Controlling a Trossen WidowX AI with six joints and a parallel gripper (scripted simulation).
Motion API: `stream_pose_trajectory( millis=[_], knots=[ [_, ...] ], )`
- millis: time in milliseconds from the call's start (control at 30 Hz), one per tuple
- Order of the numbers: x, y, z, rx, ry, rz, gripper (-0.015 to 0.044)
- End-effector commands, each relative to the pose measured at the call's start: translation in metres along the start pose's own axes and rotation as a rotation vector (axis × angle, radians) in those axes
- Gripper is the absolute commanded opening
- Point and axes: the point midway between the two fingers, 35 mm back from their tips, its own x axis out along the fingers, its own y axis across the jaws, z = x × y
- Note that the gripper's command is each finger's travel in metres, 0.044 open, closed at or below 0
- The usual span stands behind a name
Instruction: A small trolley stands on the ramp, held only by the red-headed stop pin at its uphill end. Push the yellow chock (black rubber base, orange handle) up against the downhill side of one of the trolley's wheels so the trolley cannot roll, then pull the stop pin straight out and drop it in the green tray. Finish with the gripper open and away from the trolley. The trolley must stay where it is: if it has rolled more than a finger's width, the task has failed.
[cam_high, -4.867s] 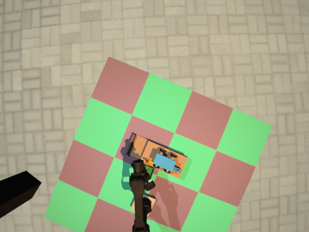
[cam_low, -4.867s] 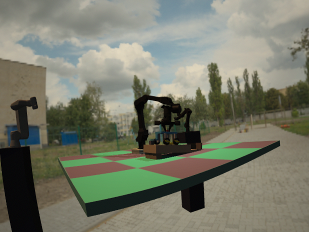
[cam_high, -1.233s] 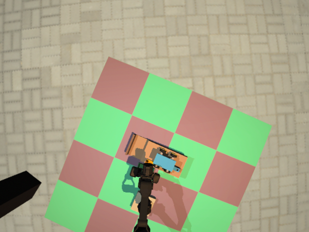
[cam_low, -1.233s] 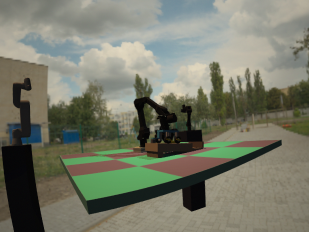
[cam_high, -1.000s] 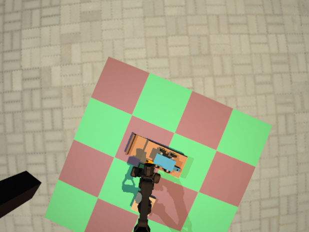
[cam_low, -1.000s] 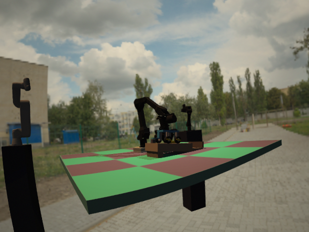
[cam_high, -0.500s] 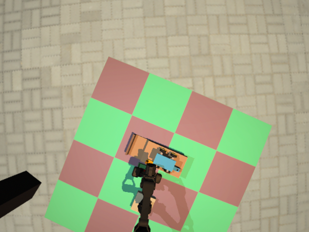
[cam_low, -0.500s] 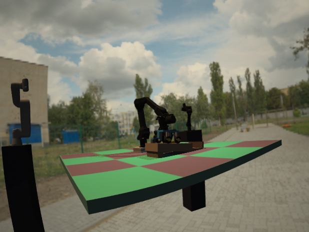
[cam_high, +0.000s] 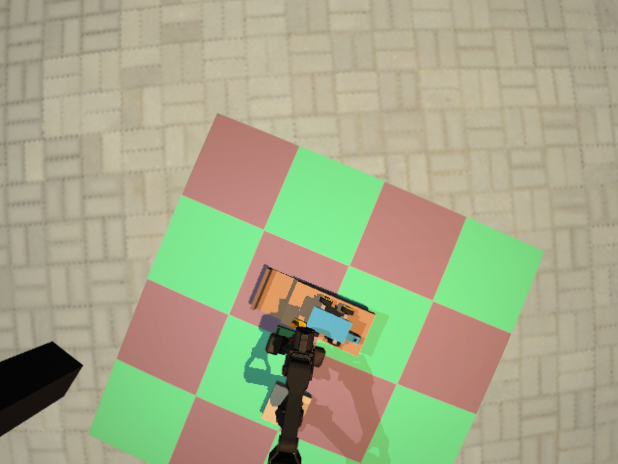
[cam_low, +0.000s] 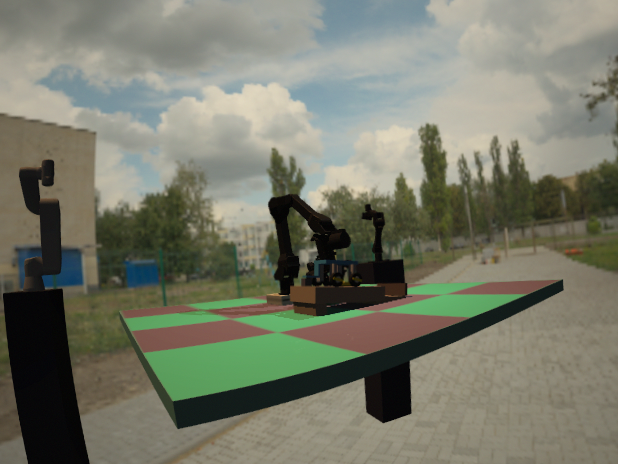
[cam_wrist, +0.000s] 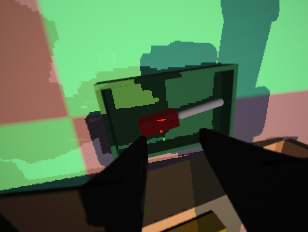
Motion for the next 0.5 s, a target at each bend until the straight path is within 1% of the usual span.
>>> stream_pose_trajectory(
  millis=[0, 133, 333, 467],
  knots=[
    [0.000, 0.000, 0.000, 0.000, 0.000, 0.000, 0.0242],
    [0.000, 0.000, 0.000, 0.000, 0.000, 0.000, 0.0340],
    [-0.003, -0.001, 0.000, 0.000, -0.001, -0.001, 0.0340],
    [-0.014, -0.002, 0.002, -0.002, -0.006, -0.003, 0.0440]
  ],
)
